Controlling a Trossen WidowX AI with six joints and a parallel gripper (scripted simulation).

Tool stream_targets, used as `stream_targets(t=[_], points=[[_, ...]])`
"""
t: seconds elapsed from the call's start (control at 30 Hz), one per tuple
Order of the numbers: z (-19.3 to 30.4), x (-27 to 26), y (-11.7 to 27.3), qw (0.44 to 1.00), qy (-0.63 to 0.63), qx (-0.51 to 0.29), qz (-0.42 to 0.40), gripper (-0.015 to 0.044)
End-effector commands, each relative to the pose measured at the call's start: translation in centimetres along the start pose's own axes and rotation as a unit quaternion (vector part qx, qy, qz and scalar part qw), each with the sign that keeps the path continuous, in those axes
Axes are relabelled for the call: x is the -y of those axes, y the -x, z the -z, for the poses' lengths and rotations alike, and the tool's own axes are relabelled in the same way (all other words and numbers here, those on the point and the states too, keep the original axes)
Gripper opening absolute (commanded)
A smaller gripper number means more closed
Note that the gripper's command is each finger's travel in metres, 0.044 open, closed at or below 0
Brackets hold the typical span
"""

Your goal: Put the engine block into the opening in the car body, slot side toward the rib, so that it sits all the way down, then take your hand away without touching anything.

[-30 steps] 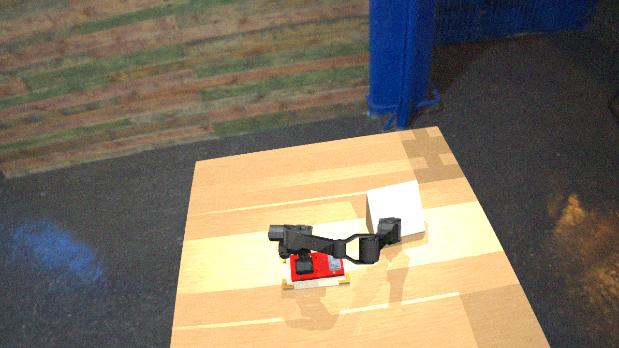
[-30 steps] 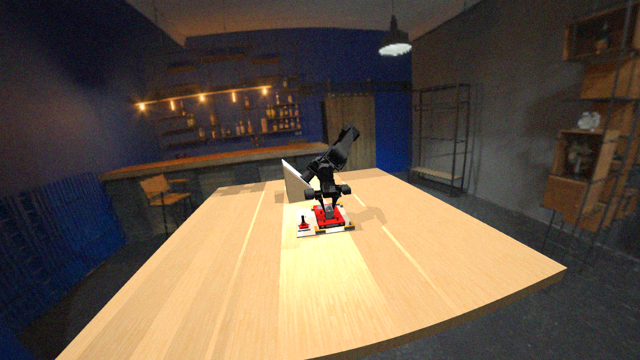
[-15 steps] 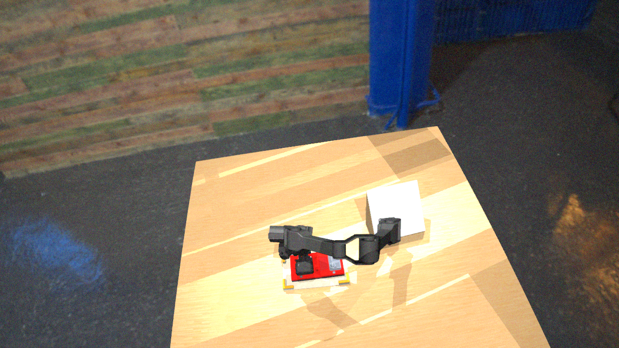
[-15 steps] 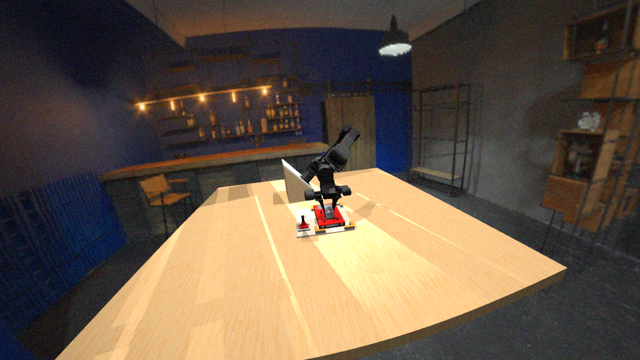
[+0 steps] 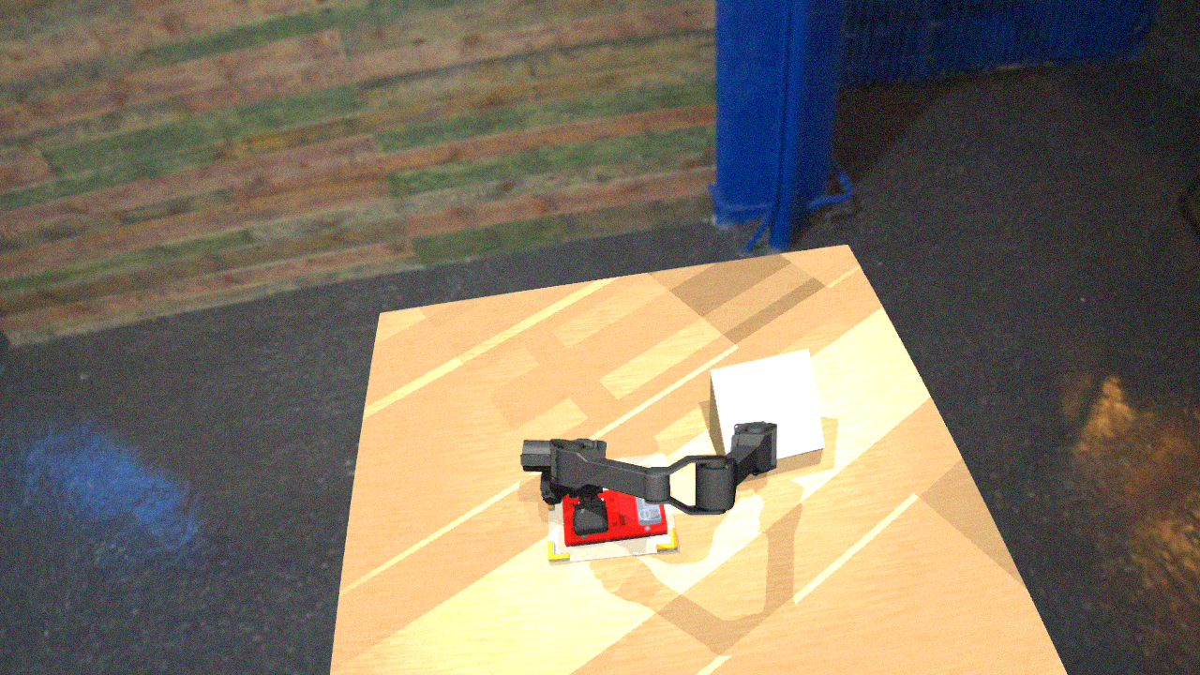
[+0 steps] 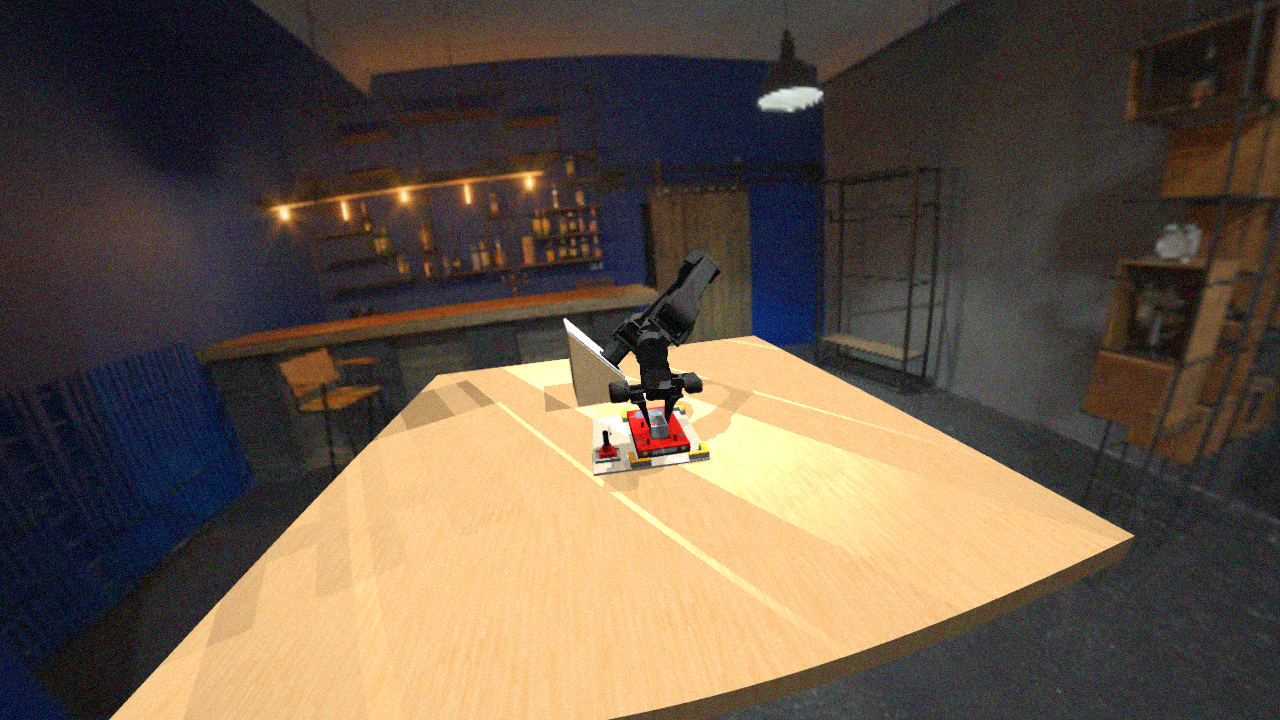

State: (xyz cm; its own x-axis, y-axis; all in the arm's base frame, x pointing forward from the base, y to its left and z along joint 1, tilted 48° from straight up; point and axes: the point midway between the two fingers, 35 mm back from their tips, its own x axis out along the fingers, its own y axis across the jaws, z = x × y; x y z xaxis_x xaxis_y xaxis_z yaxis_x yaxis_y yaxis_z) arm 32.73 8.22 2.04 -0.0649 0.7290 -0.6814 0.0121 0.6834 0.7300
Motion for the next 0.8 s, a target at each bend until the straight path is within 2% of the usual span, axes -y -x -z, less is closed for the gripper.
stream_targets(t=[0.0, 0.5, 0.77], points=[[-0.01, -0.08, -0.15, 1.0, -0.002, 0.001, -0.003, 0.016], [-0.01, -0.09, -0.59, 1.0, -0.002, 0.001, -0.003, 0.016], [0.0, -0.01, -0.46, 1.0, 0.0, 0.0, 0.0, 0.037]])
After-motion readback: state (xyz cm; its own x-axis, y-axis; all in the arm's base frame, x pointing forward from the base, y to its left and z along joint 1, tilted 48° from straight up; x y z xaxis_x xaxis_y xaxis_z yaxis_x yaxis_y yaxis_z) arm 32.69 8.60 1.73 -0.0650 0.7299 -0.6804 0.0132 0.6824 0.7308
